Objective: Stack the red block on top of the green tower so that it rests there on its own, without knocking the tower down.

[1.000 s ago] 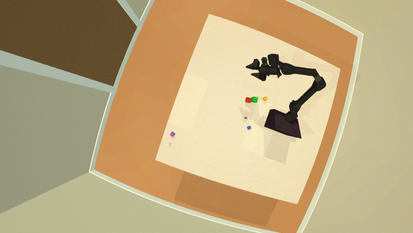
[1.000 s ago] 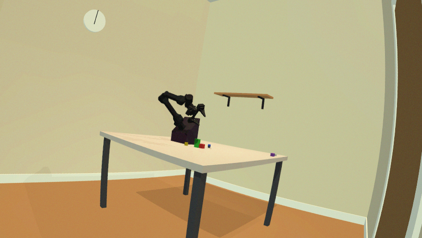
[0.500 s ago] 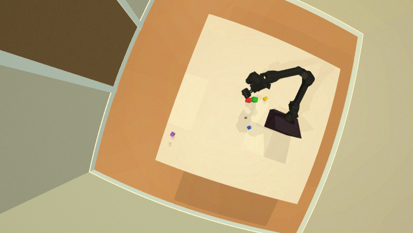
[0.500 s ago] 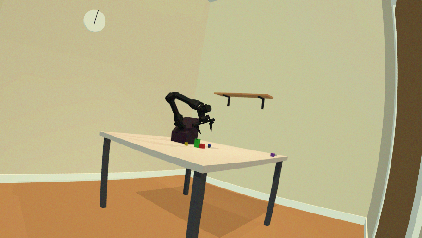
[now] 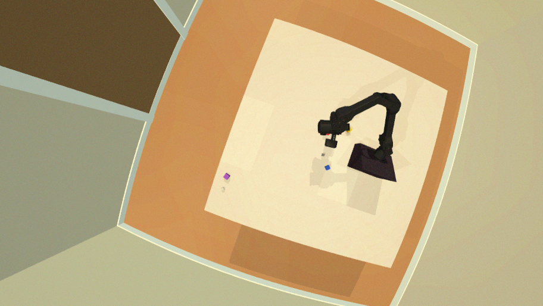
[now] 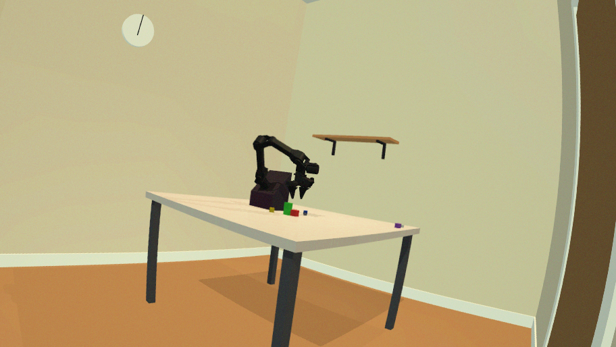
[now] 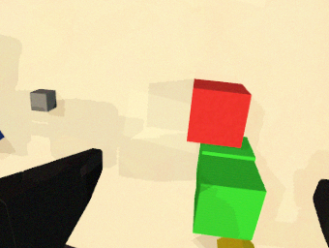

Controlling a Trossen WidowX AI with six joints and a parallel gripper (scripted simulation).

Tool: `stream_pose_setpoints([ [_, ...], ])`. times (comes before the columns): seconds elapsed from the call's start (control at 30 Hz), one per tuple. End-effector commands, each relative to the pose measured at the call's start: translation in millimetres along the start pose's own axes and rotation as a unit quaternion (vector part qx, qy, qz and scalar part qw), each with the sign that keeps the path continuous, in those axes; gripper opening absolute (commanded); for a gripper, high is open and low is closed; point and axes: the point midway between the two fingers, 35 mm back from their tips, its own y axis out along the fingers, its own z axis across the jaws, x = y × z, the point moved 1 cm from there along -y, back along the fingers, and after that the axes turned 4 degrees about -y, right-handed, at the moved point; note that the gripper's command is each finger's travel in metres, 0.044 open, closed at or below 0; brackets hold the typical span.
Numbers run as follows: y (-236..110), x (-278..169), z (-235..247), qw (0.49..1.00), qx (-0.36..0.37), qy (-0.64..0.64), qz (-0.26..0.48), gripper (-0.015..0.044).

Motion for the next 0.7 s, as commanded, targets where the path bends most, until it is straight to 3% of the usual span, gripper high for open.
stream_pose_setpoints([
  [0.0,-0.1,1.5,-3.7,1.0,-0.007,-0.009,0.001,0.044],
  [0.33,49.3,1.6,-7.2,1.0,-0.008,-0.009,0.001,0.044],
  [0.67,57.5,1.9,-7.4,1.0,-0.008,-0.009,0.001,0.044],
])
